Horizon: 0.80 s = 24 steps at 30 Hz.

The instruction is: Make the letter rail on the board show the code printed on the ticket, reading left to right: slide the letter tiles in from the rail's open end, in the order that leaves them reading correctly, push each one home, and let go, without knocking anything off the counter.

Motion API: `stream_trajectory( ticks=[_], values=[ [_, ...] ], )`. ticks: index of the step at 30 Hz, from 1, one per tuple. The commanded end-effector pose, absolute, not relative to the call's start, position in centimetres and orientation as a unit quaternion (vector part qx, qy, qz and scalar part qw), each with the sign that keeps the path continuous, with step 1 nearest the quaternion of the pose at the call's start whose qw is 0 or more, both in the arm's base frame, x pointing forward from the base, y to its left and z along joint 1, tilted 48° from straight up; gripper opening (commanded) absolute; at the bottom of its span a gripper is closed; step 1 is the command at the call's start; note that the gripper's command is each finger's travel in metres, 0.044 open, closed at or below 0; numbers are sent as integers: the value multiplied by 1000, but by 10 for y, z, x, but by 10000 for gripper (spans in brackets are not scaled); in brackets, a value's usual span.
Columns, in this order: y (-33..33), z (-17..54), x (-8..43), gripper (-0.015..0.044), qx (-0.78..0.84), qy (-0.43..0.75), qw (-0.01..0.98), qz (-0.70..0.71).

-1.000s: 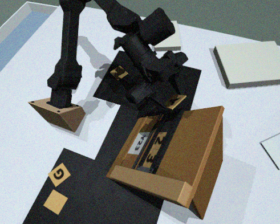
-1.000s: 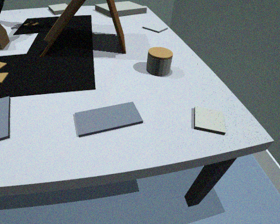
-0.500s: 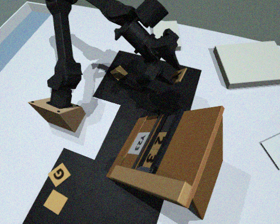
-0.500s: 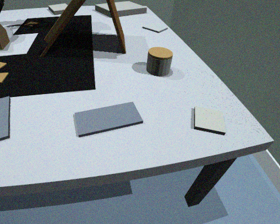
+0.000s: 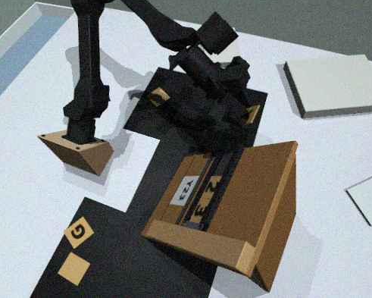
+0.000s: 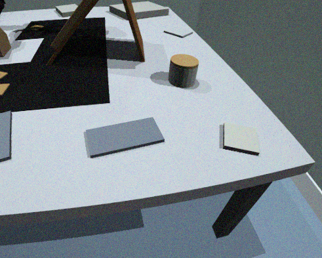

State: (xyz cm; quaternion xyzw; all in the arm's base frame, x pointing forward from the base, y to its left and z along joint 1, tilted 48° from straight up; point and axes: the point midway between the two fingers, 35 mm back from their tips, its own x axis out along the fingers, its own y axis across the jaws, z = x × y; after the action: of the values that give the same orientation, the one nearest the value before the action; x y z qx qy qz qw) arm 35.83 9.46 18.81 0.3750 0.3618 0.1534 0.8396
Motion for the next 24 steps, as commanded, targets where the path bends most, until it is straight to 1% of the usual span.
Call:
stream_trajectory(
  ticks=[1, 24],
  values=[
    [95, 189, 360, 0, 376, 358, 841, 151],
    [88, 182, 359, 0, 376, 358, 841, 151]
  ],
)
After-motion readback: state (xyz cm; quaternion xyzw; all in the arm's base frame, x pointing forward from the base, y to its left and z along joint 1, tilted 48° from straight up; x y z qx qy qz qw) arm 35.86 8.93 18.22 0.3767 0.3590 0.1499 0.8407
